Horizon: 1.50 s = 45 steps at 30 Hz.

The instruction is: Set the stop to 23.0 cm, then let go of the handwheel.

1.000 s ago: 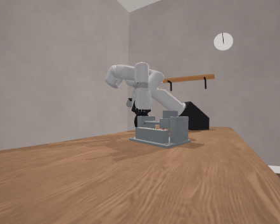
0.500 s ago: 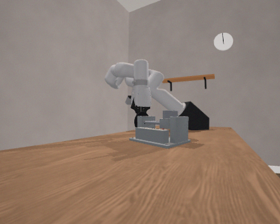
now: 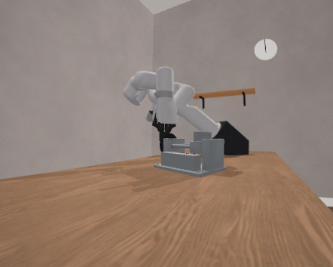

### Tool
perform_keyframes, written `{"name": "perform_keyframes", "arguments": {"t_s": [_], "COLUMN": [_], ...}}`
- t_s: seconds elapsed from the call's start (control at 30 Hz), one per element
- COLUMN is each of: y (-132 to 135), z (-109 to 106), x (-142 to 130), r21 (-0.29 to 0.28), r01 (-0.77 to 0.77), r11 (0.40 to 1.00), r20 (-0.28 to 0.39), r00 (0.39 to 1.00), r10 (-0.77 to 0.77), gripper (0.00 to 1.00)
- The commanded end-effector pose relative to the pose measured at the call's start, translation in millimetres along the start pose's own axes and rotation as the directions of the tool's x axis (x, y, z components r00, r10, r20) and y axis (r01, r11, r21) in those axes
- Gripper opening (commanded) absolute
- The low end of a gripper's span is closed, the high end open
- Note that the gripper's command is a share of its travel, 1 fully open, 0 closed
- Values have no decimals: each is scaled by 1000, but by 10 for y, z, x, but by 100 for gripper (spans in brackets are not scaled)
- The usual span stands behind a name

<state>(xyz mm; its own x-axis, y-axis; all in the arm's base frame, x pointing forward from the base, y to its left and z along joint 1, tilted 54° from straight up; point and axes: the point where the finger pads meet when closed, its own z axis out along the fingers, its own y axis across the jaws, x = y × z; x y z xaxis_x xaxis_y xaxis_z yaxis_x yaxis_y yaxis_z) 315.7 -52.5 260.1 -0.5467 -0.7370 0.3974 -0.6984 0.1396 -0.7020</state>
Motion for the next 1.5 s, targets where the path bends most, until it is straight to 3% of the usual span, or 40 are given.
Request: {"name": "perform_keyframes", "arguments": {"t_s": [0.0, 0.8, 1.47], "y": [-91, -435, -260], "z": [-23, 233, 595], "x": [-4, -3, -5], "r21": [4, 4, 4], "r01": [-3, -3, -3], "r11": [1000, 1000, 1000], "r20": [3, 3, 2], "r00": [1000, 1000, 1000], "r10": [3, 3, 3], "gripper": [6, 6, 6]}}
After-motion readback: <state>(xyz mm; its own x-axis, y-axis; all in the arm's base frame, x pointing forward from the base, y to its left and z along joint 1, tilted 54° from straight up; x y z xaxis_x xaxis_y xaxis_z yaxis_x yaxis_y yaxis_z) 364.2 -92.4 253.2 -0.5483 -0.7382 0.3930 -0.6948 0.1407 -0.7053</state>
